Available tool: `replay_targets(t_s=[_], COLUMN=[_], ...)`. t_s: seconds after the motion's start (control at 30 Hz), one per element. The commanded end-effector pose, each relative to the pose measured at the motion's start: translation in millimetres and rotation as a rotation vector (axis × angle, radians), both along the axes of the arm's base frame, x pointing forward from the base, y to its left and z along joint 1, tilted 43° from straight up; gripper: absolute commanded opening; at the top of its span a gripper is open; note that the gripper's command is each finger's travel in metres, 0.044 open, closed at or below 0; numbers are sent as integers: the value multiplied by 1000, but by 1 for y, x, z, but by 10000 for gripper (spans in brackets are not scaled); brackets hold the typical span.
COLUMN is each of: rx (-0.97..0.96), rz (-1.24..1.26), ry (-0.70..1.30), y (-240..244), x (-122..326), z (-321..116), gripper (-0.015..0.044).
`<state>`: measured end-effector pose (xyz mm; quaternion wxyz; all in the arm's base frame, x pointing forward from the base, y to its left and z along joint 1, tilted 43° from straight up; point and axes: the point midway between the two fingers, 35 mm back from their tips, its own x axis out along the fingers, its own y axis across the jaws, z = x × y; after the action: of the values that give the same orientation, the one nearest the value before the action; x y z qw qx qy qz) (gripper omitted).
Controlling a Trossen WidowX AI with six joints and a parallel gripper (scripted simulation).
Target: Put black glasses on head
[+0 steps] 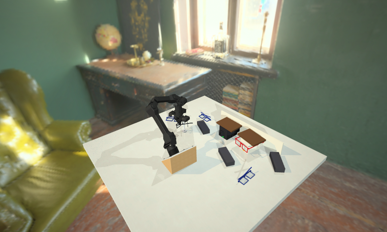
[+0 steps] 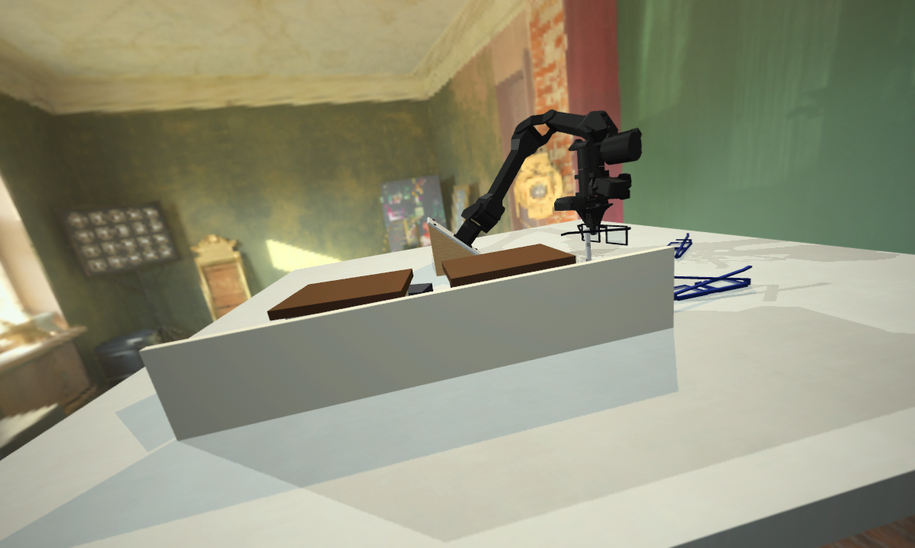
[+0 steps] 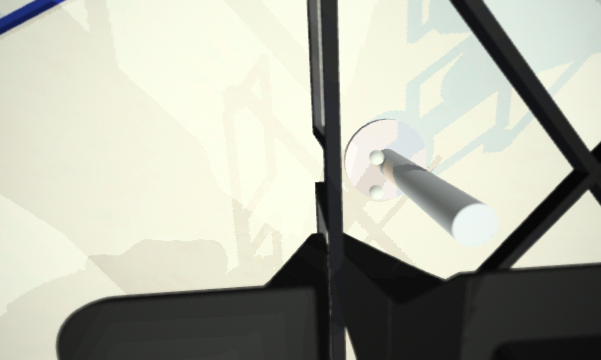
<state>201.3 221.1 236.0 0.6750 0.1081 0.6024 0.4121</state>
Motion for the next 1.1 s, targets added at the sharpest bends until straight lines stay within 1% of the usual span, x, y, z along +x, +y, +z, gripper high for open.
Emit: replay_targets(t_s=[0.0, 1.07], rx=[1, 2], rz=[-4, -4], ry=[-3, -4], y=[2, 16], x=[-2, 4], z=[-2, 11], gripper=[0, 0])
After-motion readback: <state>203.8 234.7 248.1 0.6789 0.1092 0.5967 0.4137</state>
